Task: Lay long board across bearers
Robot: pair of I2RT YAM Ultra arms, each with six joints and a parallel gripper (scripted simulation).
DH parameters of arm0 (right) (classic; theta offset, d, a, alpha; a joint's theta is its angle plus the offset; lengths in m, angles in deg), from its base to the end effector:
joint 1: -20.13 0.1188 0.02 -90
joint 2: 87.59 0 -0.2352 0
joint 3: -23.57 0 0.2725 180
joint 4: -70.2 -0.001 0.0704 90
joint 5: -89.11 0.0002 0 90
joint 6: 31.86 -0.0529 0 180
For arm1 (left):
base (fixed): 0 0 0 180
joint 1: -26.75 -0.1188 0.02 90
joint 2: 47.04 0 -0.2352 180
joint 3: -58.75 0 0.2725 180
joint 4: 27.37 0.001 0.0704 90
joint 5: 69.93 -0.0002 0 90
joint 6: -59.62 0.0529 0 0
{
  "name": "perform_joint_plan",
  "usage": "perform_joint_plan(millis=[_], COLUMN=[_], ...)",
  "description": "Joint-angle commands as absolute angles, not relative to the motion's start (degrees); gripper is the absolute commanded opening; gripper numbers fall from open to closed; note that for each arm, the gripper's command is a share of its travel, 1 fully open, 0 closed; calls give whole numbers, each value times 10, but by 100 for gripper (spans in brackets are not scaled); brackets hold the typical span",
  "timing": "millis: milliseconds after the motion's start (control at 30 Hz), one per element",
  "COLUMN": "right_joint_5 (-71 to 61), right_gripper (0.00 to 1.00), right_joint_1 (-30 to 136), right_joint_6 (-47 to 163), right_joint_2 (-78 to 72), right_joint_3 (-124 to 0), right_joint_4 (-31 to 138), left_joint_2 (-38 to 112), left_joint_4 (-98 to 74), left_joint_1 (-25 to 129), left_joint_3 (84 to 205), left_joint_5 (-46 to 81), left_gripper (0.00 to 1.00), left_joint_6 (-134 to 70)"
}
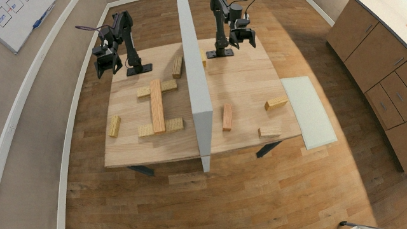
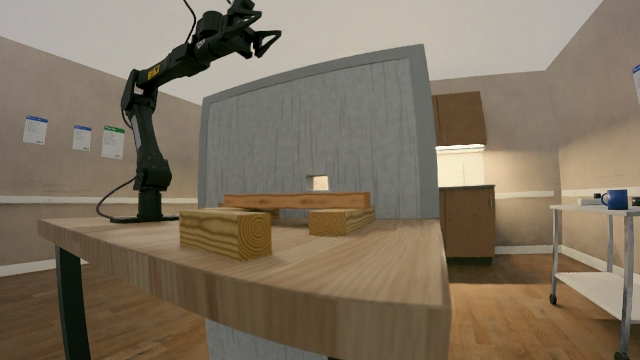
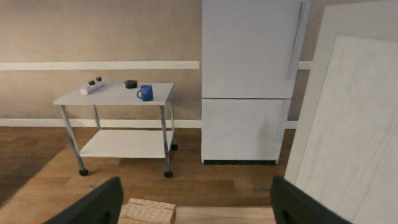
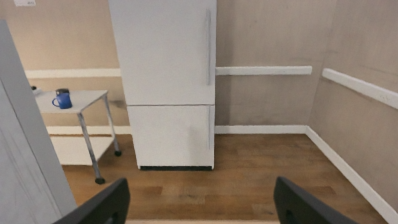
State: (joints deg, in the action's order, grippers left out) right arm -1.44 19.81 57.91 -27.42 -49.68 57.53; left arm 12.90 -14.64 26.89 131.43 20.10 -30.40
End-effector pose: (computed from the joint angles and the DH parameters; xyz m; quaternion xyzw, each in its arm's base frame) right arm 0.2917 -0.0001 0.3852 0.0000 0.7046 0.0028 0.7096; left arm 0.2913 0.0003 0.3823 0.0006 0.7070 -0.0008 0.7072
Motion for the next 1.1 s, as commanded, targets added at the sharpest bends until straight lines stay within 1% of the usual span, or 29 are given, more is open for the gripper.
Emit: perform_joint_plan(millis=[0,100,533,1067], right_joint_5=[-23,-9,-3,-2], right_gripper=[78,78,78,78], right_joint_1=[205,202,200,205], right_joint_6=[579,584,584,586], right_joint_2=[-287,-290,-279,-285], right_joint_3=[-516,-486,-497,-489], right_joint_4=[576,571,574,577], left_joint_2=[130,132,127,118], left_joint_4=[-152,-152,-149,-147], left_joint_1=[268,262,266,266], left_joint_3=[1342,1342,1329,1342], left_joint_5=[197,196,201,200], left_gripper=[78,78,78,78], left_joint_6=[-302,-302,-302,-301])
